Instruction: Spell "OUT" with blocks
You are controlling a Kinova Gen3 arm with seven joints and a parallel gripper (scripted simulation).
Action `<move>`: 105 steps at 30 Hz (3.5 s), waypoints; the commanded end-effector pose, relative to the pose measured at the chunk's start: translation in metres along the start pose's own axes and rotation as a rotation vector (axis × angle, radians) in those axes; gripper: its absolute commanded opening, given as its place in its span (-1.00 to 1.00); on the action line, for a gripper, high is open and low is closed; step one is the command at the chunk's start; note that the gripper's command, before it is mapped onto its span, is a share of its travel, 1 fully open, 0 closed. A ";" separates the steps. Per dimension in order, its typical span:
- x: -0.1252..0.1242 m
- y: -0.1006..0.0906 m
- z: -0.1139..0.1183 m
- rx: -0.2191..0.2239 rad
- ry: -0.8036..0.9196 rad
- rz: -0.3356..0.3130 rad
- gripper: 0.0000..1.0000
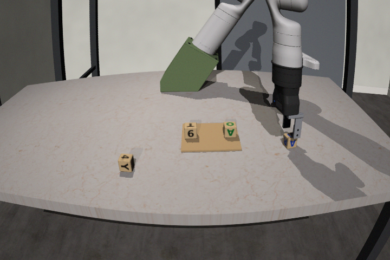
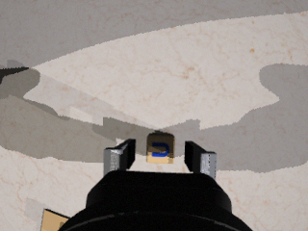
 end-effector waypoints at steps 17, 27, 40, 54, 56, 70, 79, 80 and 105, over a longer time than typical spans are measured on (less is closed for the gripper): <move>0.001 -0.001 0.001 0.002 0.000 -0.001 1.00; 0.001 -0.001 0.001 0.002 0.000 -0.001 1.00; 0.001 -0.001 0.001 0.002 0.000 -0.001 1.00; 0.001 -0.001 0.001 0.002 0.000 -0.001 1.00; 0.001 0.000 0.001 0.002 0.000 -0.001 1.00; 0.001 0.017 0.001 0.002 0.000 -0.001 1.00; 0.001 0.034 0.001 0.002 0.000 -0.001 1.00; 0.001 0.035 0.001 0.002 0.000 -0.001 1.00; 0.001 0.036 0.001 0.002 0.000 -0.001 1.00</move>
Point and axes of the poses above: the point where the finger pads meet when closed, its own y axis out along the fingers, its own z axis across the jaws, x = y × z, the point moved 2 cm from there along -y, back along the fingers, and after that the axes turned 8 degrees about -y, right-handed, at the moved point
